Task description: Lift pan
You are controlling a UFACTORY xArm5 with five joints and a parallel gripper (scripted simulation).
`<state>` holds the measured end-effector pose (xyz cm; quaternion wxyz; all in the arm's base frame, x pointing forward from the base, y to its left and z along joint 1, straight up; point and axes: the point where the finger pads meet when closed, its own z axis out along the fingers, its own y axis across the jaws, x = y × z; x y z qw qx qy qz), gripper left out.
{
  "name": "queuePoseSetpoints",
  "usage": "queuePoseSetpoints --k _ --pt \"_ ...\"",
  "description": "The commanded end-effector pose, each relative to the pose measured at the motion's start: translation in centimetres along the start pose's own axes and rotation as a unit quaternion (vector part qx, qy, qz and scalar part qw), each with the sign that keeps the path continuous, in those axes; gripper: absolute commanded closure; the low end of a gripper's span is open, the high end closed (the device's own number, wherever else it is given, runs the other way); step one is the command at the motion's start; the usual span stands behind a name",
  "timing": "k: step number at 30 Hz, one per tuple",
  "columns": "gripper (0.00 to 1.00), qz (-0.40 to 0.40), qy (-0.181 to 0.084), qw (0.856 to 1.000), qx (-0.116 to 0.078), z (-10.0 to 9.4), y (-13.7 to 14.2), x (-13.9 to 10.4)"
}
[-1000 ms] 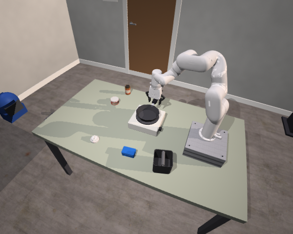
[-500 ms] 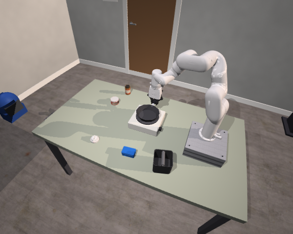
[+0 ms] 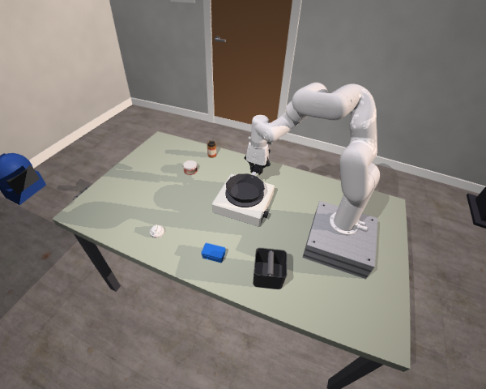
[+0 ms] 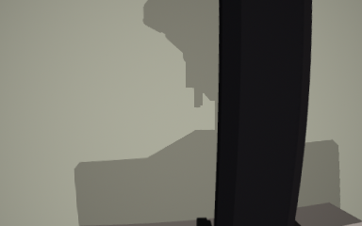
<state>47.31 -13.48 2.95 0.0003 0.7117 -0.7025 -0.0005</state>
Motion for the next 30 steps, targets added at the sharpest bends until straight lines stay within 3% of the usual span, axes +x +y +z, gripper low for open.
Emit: queuePoseSetpoints --k 1,30 --pt "1.0 0.0 0.0 1.0 0.001 -0.12 -0.1 0.03" --pt "1.0 0.0 0.0 1.0 0.001 -0.37 -0.1 0.03"
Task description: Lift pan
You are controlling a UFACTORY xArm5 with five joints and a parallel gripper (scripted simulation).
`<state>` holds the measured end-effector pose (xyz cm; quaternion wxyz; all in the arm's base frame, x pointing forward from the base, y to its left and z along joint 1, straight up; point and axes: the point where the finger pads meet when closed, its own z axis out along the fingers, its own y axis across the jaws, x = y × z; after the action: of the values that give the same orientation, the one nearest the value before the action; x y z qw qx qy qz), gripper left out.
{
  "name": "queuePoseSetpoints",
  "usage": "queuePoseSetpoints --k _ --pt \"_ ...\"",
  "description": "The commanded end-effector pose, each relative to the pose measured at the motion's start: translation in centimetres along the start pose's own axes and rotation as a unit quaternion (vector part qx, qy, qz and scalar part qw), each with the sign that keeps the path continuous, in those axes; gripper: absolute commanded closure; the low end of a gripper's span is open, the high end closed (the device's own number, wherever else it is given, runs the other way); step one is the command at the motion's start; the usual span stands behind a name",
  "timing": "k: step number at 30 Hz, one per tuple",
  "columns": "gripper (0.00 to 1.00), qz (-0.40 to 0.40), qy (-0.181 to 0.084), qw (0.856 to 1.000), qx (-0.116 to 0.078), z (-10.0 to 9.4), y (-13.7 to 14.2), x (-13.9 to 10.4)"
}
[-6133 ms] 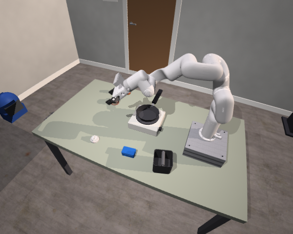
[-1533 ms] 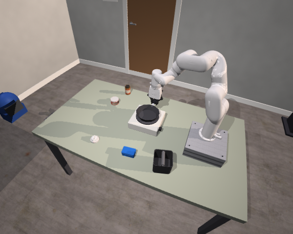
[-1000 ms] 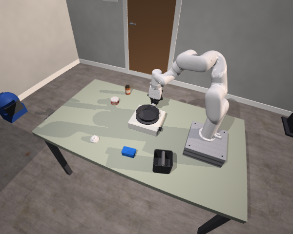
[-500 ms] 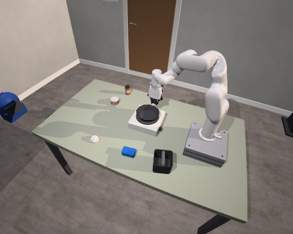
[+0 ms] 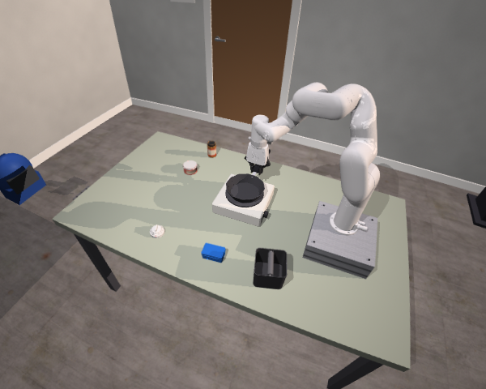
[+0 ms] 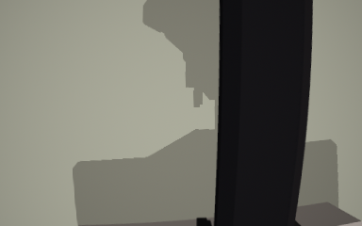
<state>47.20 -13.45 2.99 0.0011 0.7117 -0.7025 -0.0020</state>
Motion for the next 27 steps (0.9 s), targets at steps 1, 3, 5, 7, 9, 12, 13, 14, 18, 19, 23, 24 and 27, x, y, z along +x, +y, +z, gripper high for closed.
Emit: queuePoseSetpoints --k 1,3,5,7,9,12,13,14,18,19,23,24,27 --pt "1.0 0.0 0.001 1.0 0.003 -0.4 -0.2 0.1" --pt "1.0 0.0 0.001 1.0 0.003 -0.4 -0.2 0.1" --pt "1.0 0.0 0.001 1.0 0.003 -0.5 -0.2 0.1" --pt "1.0 0.0 0.001 1.0 0.003 -0.5 -0.2 0.1" --pt "1.0 0.0 0.001 1.0 0.003 -0.6 -0.2 0.1" --pt "1.0 0.0 0.001 1.0 0.003 -0.7 -0.2 0.1" --pt "1.0 0.0 0.001 1.0 0.003 -0.8 -0.2 0.1" --pt "1.0 0.0 0.001 1.0 0.003 -0.8 -0.2 0.1" --pt "1.0 0.0 0.001 1.0 0.003 -1.0 -0.2 0.1" --pt "1.0 0.0 0.001 1.0 0.003 -1.1 -0.2 0.1" --pt "1.0 0.0 0.001 1.0 0.003 -1.3 -0.2 0.1" --pt "1.0 0.0 0.001 1.0 0.003 -1.3 -0.2 0.1" --pt "1.0 0.0 0.001 1.0 0.003 -1.6 -0.2 0.1"
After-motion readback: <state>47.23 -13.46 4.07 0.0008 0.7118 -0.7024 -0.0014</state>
